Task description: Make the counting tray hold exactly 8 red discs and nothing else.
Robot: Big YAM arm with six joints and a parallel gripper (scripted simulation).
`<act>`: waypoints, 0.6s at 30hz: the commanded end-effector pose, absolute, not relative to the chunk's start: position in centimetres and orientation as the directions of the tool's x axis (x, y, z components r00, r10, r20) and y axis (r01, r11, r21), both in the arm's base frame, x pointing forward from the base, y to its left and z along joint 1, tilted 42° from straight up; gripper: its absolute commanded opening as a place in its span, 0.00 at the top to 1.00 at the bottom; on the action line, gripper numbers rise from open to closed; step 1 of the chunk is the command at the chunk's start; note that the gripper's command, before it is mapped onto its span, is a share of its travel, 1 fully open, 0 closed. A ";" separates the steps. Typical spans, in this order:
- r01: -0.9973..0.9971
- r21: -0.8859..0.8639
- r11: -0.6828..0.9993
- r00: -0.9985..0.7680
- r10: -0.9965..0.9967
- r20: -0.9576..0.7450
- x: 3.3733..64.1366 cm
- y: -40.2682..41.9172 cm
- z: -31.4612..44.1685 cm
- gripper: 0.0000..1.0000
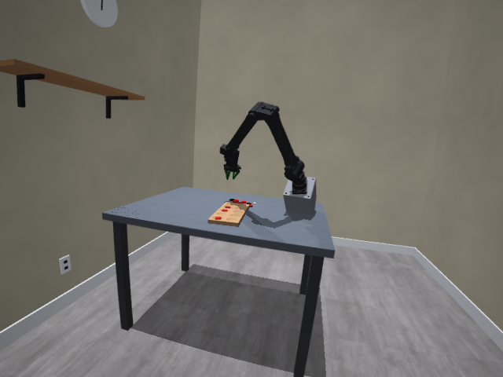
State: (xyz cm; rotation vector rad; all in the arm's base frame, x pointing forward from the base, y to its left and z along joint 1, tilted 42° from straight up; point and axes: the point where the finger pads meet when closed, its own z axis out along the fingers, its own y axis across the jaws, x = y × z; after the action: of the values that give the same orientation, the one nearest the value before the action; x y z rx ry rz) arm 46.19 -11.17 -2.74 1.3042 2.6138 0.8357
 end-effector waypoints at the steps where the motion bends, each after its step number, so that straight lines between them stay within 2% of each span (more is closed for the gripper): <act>1: 0.788 0.475 0.392 -0.549 0.797 0.254 44.2 -12.1 -4.8 0.54; 3: 0.782 0.481 0.395 -0.552 0.799 0.241 44.8 -12.4 -4.4 0.54; 4: 0.828 0.449 0.335 -0.502 0.800 0.329 42.9 -11.9 -6.1 0.54; 7: 0.820 0.457 0.344 -0.511 0.799 0.316 43.6 -12.0 -5.8 0.54; 8: 0.861 0.422 0.283 -0.455 0.798 0.394 41.7 -11.8 -7.2 0.54; 12: 0.858 0.424 0.289 -0.461 0.797 0.391 42.0 -11.6 -7.1 0.54; 18: 0.925 0.344 0.165 -0.336 0.777 0.531 39.1 -11.2 -9.4 0.54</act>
State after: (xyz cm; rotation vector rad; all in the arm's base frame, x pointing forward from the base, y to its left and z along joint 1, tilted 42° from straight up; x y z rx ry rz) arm 40.80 -10.76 -8.10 1.7624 2.5977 1.0433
